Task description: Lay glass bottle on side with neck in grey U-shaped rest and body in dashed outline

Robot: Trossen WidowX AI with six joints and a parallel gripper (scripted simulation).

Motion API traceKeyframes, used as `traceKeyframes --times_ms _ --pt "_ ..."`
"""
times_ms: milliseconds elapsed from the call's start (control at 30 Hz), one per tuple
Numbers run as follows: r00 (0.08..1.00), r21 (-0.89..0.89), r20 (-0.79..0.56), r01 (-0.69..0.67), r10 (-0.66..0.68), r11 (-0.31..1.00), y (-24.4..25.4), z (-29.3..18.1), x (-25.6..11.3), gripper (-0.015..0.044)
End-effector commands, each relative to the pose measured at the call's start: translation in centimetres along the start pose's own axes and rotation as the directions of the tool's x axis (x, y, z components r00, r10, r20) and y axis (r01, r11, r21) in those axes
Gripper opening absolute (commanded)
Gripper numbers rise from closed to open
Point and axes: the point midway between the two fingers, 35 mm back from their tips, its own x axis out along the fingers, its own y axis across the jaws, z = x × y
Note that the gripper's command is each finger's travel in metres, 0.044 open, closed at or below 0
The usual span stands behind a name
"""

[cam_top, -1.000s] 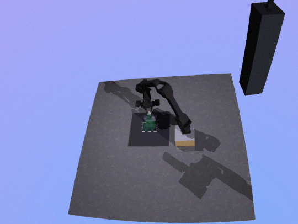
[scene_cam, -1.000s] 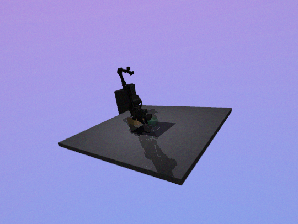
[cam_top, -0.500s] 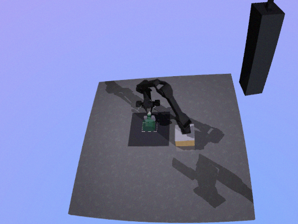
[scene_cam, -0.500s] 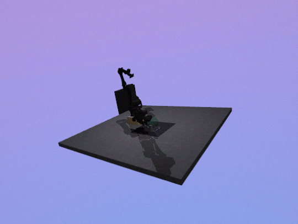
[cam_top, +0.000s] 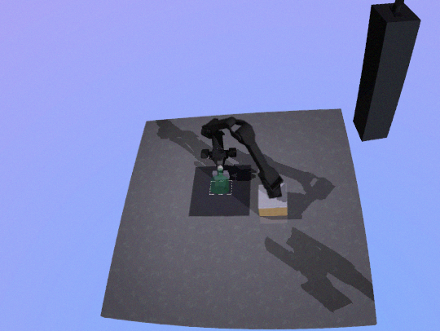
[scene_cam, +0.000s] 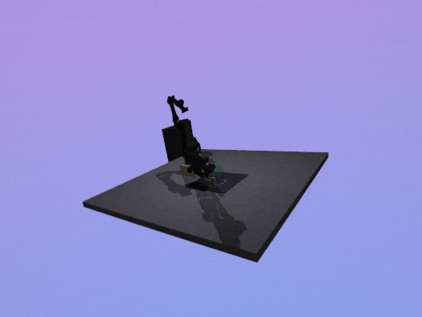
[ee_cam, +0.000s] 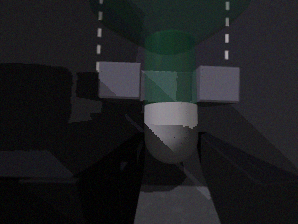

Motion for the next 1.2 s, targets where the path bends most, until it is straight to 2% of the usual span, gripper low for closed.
traceKeyframes --times_ms 0,1167 --pt "1.000 0.000 0.004 -0.001 0.001 1.000 0.08 0.16 0.17 0.0121" --pt "0.999 -0.009 -0.029 0.016 -0.016 1.000 0.18 0.08 0.70 0.0121"
